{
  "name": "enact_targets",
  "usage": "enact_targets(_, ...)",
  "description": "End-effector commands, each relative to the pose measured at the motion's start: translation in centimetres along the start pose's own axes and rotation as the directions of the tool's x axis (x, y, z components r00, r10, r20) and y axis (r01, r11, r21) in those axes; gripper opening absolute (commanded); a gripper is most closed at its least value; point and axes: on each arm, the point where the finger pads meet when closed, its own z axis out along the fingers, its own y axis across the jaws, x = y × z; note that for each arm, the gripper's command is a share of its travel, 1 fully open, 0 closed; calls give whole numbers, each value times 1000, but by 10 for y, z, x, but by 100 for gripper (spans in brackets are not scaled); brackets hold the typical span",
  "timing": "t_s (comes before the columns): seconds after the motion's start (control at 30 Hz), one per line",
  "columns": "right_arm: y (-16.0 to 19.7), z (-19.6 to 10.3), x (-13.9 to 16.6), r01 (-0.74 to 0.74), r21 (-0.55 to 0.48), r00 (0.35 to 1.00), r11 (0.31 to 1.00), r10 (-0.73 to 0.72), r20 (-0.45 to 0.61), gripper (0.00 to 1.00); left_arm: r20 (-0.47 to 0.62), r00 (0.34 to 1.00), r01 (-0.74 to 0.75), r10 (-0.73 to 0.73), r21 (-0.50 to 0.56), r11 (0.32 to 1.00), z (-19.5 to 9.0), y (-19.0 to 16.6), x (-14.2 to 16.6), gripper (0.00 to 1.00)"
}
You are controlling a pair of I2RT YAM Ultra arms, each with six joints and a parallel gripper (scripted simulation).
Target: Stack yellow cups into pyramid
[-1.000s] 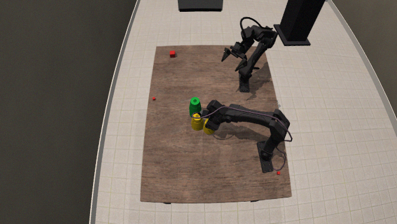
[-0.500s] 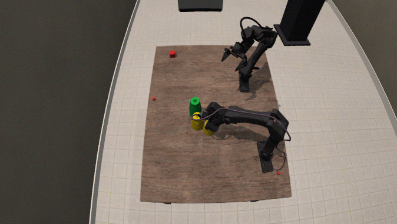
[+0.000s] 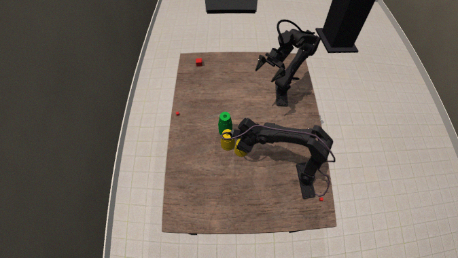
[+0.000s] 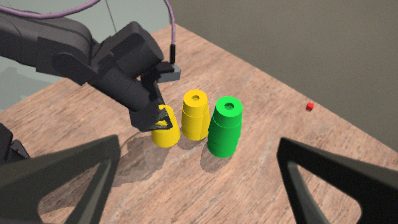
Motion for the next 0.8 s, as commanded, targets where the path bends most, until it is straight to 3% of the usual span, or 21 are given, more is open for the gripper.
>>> enact_targets(0.0,1,-4,0,-2,-2,1000,1000,3,11,100,39,999,0,0,3,1000,-2,-1,-9,0)
enact_targets(0.57,1,-4,0,-2,-2,1000,1000,3,11,100,41,999,-1,1,3,1000,3,-1,-7,0)
enact_targets(0.77,1,-4,0,-2,-2,1000,1000,3,11,100,32,999,0,0,2,1000,2,-1,-5,68)
